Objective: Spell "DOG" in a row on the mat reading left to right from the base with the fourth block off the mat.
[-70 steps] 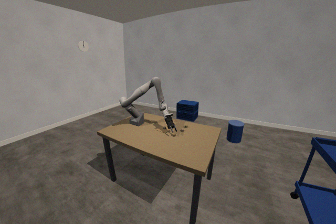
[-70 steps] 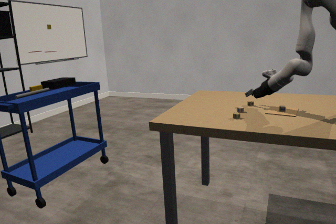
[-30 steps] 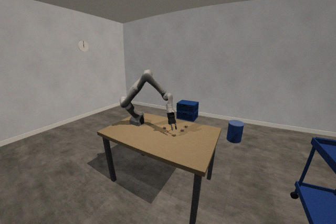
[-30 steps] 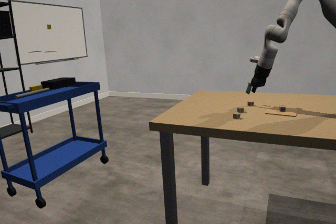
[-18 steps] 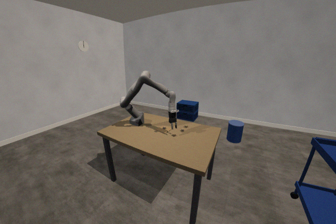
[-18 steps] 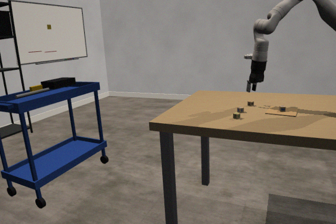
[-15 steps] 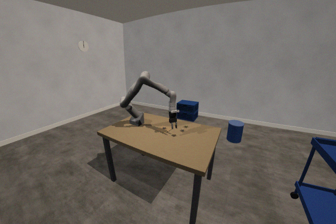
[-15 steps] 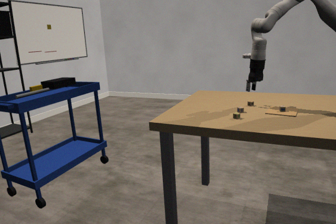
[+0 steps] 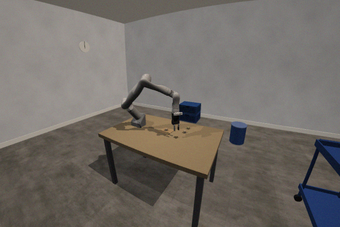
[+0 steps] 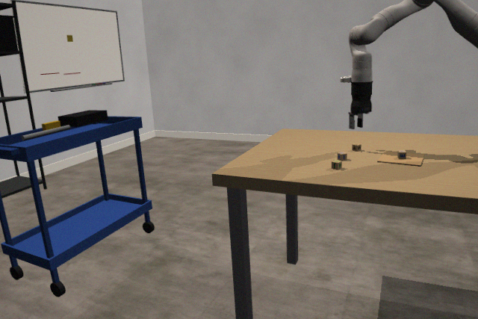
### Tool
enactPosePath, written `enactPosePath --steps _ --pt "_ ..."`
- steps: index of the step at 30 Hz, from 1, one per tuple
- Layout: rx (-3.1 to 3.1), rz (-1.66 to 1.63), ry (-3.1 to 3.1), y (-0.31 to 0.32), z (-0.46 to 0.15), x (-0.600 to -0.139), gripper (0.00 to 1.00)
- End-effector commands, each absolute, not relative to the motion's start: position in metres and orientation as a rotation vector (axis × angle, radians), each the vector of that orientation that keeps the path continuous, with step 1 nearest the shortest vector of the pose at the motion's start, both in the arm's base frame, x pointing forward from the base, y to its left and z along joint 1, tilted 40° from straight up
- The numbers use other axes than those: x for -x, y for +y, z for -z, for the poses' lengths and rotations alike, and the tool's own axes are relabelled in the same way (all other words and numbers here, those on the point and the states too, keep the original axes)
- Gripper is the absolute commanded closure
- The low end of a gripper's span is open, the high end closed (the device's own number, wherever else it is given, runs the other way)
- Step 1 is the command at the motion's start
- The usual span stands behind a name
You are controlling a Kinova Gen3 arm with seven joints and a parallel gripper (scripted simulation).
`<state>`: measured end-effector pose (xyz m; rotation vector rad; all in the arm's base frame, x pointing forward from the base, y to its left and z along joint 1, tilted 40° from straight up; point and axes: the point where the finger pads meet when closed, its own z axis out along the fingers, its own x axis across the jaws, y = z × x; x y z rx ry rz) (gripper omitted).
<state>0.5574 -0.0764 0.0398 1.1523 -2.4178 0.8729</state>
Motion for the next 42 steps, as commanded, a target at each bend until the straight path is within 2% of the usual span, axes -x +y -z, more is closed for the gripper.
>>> enactPosePath --steps 1,6,7,42 --pt "-1.146 -0.869 -2.425 -0.0780 -0.0413 -0.5590 0.21" --pt "-1.146 -0.868 -2.425 -0.0780 -0.0413 -0.5590 0.21" --pt "-1.146 -0.868 -2.425 -0.0780 -0.0413 -0.5590 0.00" --pt "-1.000 -0.905 -2.521 -0.0779 -0.0414 -0.5592 0.00"
